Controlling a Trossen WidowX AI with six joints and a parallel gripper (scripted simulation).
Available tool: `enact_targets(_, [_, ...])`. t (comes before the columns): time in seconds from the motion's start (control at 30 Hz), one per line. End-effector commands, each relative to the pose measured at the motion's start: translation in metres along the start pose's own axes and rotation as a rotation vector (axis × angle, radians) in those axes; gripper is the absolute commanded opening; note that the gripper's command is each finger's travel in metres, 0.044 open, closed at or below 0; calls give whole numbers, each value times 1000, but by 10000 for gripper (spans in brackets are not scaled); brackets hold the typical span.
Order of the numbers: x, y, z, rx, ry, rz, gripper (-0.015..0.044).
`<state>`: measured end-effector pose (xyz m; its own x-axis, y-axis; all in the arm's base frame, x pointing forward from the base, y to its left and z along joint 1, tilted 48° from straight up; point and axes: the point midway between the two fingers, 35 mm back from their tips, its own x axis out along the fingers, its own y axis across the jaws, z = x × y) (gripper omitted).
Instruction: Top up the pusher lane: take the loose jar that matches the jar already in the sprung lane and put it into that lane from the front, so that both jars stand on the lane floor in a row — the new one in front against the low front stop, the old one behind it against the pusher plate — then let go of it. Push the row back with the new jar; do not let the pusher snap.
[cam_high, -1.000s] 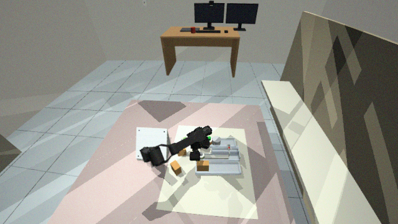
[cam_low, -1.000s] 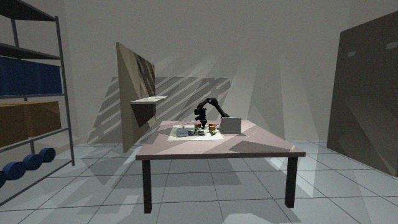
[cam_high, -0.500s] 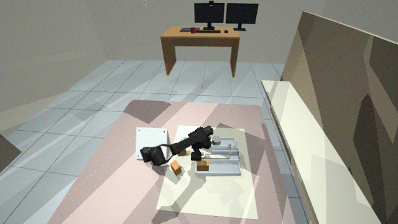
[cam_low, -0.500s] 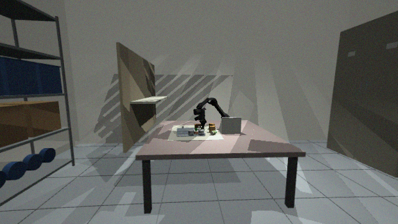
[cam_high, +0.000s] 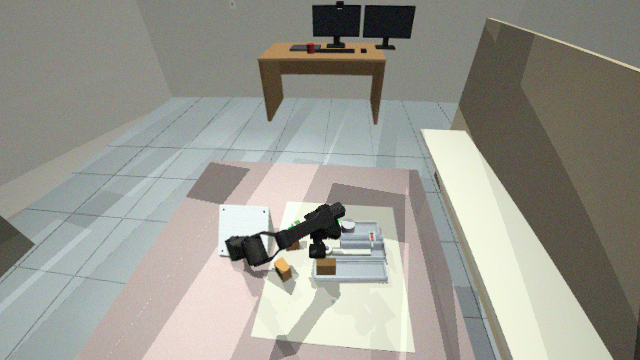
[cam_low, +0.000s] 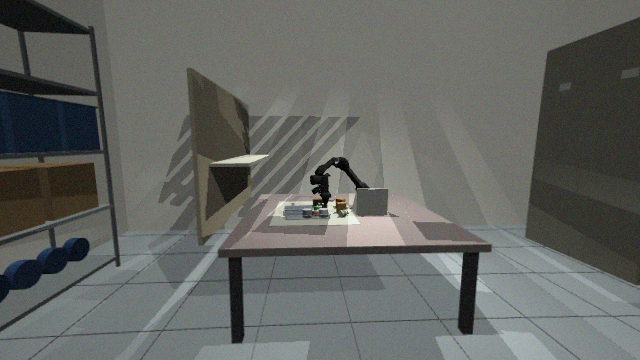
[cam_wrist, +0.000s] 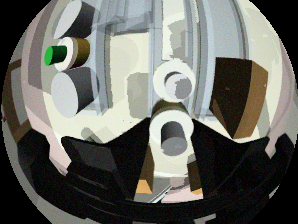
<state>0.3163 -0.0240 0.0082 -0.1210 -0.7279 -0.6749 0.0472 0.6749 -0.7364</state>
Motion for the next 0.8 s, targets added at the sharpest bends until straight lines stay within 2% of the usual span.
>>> enact_targets(0.0, [-3, -2, 9, 13, -24, -6, 0])
enact_targets(0.77, [-6, -4, 19, 14, -24, -7, 0])
